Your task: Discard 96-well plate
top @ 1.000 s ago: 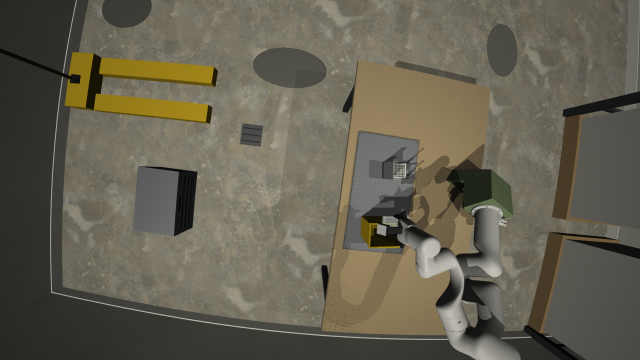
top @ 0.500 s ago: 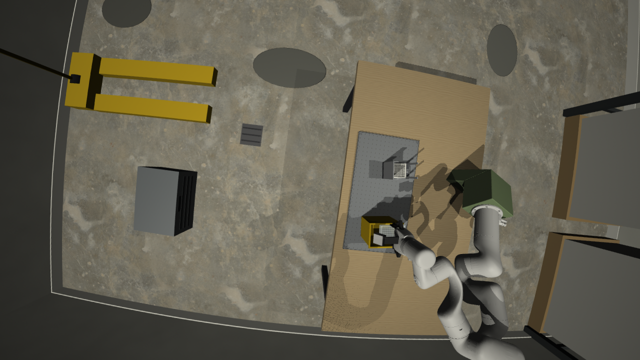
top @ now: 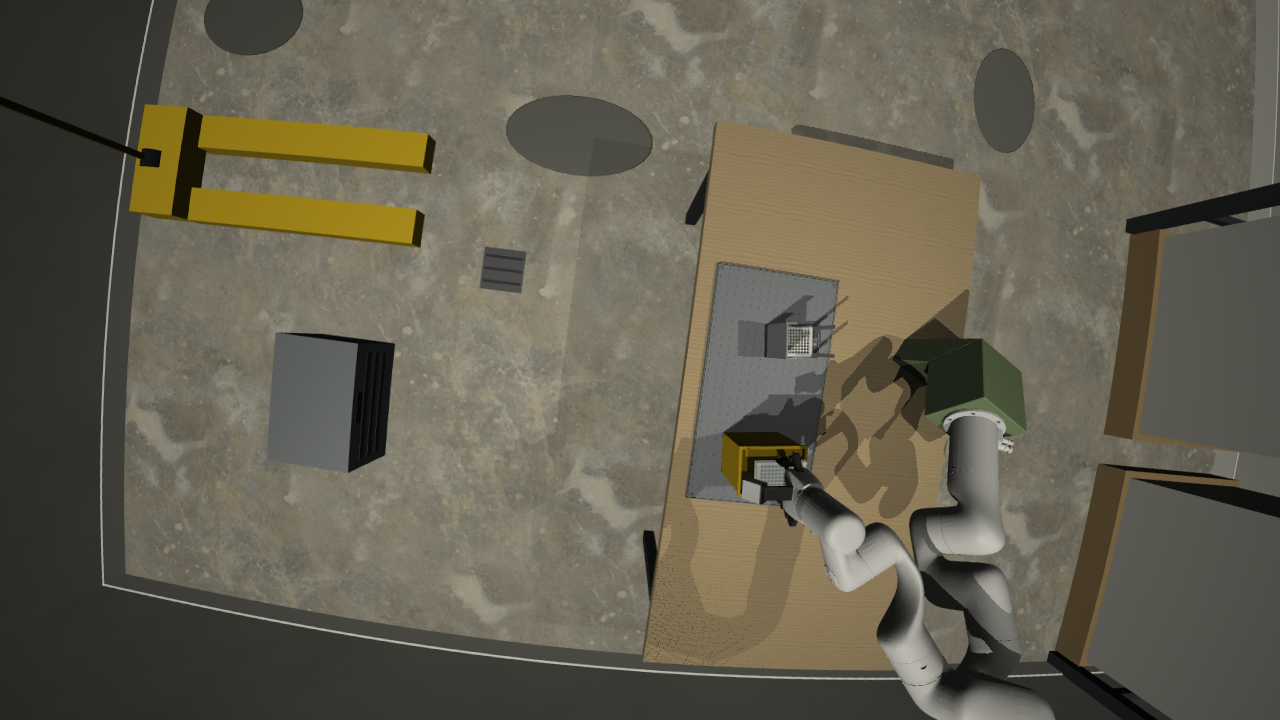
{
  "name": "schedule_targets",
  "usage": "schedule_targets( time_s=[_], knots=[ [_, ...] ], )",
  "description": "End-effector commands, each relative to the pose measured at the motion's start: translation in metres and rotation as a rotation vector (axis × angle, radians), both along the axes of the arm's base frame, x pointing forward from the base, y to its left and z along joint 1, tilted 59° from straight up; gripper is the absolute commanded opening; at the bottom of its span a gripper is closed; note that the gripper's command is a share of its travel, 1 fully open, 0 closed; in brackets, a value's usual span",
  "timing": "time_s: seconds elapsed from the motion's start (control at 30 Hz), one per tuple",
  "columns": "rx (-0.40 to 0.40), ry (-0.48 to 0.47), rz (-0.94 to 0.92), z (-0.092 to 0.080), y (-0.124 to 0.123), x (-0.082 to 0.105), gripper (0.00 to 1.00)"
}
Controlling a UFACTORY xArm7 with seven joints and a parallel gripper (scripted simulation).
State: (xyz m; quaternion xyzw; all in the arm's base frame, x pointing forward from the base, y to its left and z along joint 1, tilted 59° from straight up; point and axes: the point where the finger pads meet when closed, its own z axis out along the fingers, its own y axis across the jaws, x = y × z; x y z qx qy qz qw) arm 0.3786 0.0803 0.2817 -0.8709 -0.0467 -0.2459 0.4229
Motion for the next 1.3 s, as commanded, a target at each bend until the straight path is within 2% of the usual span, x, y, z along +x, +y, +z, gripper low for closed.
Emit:
schedule_targets(
  time_s=[0.0, 0.9, 1.27],
  knots=[
    [0.000, -0.002, -0.003, 0.001, -0.001, 0.001, 0.00],
    [0.000, -0.002, -0.003, 0.000, -0.002, 0.001, 0.00],
    [0.000, -0.002, -0.003, -0.008, 0.010, 0.006, 0.00]
  ],
)
